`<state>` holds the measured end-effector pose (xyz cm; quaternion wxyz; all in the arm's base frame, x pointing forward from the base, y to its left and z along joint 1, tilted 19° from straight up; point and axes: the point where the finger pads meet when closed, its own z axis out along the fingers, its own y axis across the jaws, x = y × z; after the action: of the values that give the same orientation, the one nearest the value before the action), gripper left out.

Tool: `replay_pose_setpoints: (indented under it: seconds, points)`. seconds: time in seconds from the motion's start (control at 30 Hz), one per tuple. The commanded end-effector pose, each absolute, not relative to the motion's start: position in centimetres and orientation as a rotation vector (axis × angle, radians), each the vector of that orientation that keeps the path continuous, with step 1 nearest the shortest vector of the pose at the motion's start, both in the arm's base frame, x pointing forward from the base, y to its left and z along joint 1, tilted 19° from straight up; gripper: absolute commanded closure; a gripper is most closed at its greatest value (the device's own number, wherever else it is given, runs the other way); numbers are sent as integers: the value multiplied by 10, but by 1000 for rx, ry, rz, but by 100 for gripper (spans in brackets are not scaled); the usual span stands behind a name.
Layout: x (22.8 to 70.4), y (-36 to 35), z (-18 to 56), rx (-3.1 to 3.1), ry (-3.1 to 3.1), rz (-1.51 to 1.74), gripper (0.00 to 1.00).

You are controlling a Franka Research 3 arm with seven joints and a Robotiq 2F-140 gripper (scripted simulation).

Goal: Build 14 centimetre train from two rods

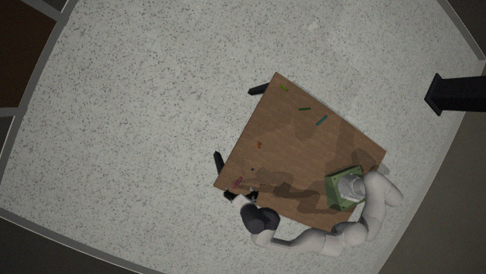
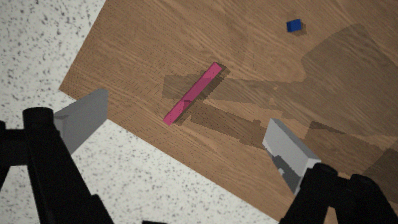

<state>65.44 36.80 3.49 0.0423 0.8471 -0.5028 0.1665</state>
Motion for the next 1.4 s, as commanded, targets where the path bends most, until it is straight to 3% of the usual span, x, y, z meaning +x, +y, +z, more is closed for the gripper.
replay_pose_setpoints:
  seconds: [0.0, 1.37]
  points:
    - [656, 372, 35, 2695, -1307, 494, 0]
    - [657, 384, 33, 2779, -1065, 466, 0]
